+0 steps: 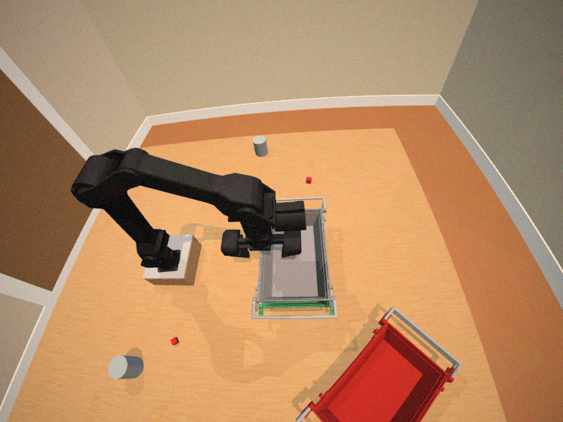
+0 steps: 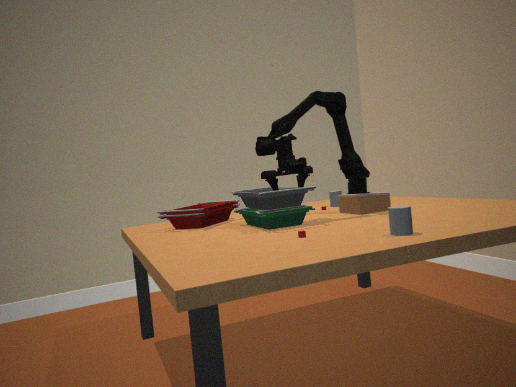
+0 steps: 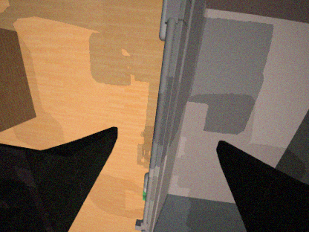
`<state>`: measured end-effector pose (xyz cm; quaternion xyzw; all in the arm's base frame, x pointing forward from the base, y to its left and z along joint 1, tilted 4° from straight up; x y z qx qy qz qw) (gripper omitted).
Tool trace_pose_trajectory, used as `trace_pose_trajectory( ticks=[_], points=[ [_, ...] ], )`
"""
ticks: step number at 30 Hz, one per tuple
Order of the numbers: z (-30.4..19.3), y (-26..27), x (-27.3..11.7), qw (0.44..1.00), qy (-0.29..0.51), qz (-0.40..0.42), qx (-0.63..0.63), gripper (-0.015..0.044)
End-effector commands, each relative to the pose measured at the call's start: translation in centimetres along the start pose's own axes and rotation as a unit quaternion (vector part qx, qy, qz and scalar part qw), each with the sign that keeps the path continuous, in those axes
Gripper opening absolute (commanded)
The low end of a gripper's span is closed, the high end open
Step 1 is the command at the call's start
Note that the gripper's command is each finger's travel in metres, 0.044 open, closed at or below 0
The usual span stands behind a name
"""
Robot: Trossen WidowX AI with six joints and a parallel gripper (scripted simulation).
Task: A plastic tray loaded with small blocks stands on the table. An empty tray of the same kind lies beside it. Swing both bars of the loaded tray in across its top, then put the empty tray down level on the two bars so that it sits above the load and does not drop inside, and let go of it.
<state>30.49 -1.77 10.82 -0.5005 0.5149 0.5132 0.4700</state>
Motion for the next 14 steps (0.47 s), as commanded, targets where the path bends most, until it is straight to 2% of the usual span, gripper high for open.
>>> trace_pose_trajectory(
  ticks=[1,11,14],
  points=[
    [0.0,-0.3,-2.6,1.0,0.0,-0.009,0.001,0.044],
    [0.0,0.3,-8.7,1.0,0.0,-0.008,0.0,0.044],
    [0.0,0.4,-9.2,1.0,0.0,-0.008,0.0,0.044]
  ],
)
Point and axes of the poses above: the point midway between the two fingers, 35 mm back from their tips, its own x axis out along the fingers, its own y axis across the jaws, z = x × y, the point moved 6 cm from there along -x, back along the fingers, and after that the axes turned 6 degrees about -x, right-handed, at the moved point
